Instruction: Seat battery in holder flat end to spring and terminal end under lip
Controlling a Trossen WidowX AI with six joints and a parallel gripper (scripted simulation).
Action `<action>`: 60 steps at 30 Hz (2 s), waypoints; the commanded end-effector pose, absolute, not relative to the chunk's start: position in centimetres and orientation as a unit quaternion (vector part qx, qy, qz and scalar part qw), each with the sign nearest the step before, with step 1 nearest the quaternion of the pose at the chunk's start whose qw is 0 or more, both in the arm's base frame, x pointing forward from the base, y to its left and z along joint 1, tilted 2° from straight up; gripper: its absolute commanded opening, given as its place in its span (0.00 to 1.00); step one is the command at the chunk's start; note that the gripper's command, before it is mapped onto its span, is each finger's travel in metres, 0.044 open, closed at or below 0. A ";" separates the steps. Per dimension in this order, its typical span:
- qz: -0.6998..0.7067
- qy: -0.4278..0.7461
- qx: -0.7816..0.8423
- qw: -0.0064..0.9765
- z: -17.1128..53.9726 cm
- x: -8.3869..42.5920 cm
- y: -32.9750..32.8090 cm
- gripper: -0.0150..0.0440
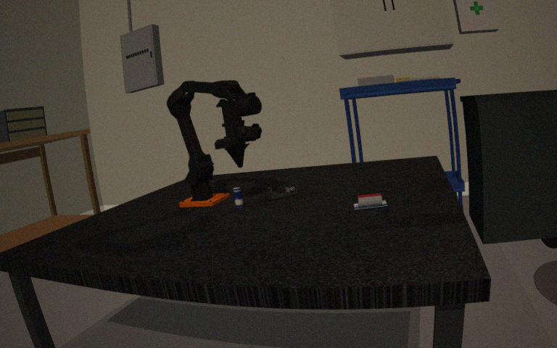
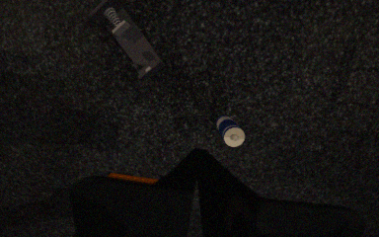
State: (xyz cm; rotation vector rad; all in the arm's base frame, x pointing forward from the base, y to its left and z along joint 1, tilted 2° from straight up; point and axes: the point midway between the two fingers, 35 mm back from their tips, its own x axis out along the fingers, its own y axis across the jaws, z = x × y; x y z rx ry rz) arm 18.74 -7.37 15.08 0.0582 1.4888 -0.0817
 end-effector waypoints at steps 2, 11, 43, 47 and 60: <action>-0.035 0.688 0.028 0.724 14.9 18.5 -7.5 0.25; -0.035 0.688 0.028 0.724 9.3 19.0 -7.6 0.25; -0.036 0.688 0.027 0.724 7.1 18.8 -11.0 0.25; -0.036 0.688 0.027 0.724 7.1 18.7 -11.7 0.25; -0.036 0.688 0.026 0.724 7.1 18.4 -13.8 0.25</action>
